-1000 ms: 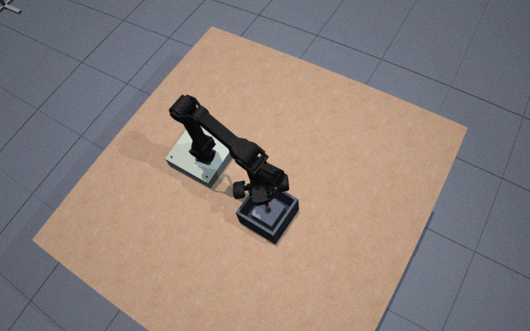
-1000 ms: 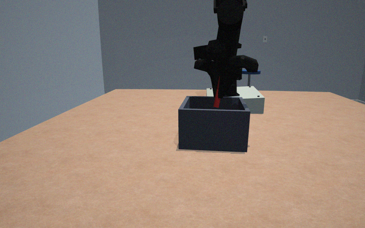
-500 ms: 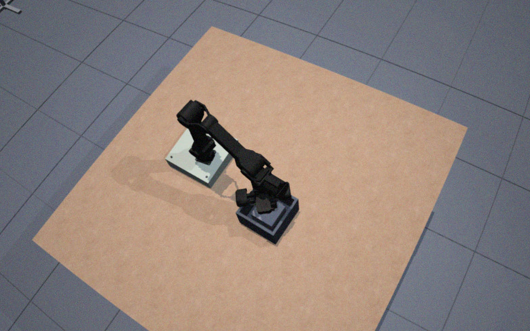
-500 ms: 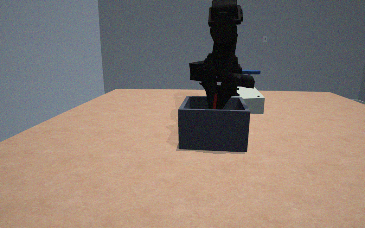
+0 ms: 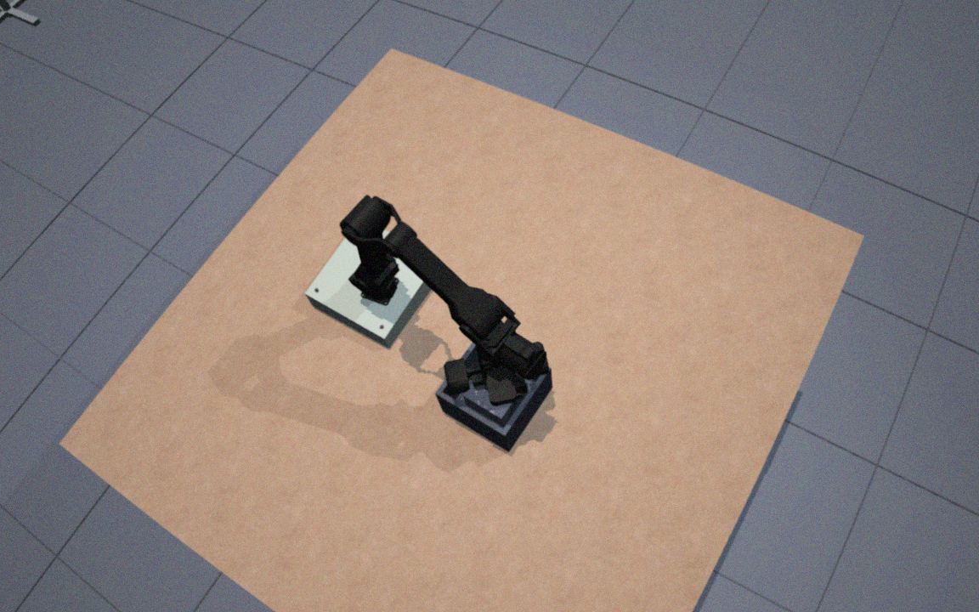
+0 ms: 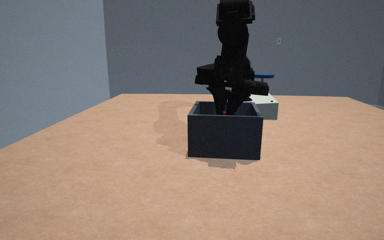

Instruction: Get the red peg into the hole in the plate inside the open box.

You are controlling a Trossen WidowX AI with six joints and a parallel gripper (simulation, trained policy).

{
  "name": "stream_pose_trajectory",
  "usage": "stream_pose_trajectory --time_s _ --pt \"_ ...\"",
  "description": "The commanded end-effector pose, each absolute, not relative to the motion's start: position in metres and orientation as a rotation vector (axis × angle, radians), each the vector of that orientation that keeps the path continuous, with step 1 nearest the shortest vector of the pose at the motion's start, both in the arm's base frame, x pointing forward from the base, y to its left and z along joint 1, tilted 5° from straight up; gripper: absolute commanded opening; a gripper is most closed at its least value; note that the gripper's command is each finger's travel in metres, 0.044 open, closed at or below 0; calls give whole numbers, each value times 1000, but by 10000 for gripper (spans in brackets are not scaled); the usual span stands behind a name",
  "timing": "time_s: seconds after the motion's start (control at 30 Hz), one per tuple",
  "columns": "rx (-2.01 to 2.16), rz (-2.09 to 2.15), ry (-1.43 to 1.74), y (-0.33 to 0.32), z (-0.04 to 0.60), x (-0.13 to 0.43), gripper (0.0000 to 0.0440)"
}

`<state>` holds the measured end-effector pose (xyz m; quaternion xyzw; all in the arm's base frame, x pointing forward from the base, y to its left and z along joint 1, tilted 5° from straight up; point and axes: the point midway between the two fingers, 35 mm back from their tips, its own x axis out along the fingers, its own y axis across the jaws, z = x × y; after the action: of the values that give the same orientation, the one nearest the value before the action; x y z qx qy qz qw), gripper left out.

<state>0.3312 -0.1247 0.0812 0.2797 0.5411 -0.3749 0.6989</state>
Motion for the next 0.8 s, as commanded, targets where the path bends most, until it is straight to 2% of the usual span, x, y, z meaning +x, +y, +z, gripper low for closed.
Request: stream_pose_trajectory --time_s 0.0,0.77 --pt "610 -809 1211 -127 82 344 111" --pt "550 -757 1333 -152 73 366 77"
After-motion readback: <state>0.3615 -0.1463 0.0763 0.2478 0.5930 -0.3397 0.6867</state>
